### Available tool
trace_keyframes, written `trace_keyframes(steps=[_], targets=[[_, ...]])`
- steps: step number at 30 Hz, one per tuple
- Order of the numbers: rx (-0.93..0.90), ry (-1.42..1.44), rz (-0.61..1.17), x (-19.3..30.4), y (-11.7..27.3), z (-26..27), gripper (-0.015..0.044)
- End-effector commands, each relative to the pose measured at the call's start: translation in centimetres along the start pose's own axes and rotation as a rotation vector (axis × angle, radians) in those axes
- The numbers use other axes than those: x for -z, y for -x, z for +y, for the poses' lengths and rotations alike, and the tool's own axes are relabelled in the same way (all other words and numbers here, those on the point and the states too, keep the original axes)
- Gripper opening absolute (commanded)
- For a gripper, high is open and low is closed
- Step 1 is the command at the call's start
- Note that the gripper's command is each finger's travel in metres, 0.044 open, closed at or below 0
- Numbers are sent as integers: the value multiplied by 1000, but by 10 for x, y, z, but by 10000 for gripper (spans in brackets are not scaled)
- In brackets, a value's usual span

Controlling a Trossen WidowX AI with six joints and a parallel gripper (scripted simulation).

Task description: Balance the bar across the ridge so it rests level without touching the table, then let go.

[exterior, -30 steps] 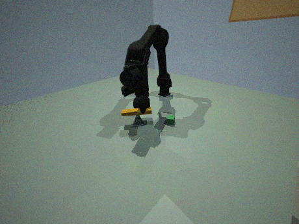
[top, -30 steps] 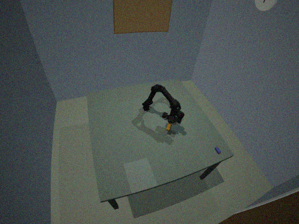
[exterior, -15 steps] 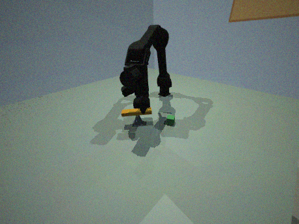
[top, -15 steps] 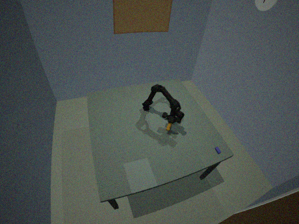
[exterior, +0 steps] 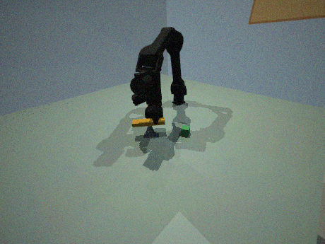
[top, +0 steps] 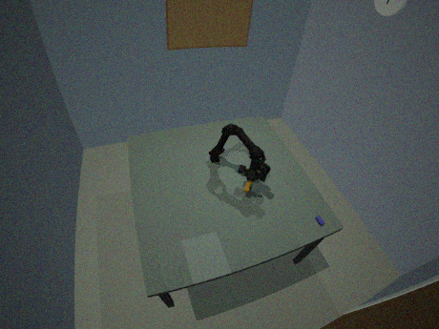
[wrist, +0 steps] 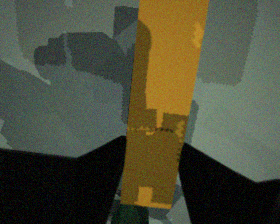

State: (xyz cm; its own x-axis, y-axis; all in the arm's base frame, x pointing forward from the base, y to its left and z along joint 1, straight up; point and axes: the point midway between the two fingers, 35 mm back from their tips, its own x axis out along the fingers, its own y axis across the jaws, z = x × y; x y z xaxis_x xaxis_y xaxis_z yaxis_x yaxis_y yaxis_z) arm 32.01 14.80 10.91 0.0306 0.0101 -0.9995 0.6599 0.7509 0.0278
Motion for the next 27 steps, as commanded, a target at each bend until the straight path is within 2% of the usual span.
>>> trace_keyframes(steps=[1,27], targets=[[-2,-2,3,0,-1,0,0],[-2,-2,3,0,-3,0,0]])
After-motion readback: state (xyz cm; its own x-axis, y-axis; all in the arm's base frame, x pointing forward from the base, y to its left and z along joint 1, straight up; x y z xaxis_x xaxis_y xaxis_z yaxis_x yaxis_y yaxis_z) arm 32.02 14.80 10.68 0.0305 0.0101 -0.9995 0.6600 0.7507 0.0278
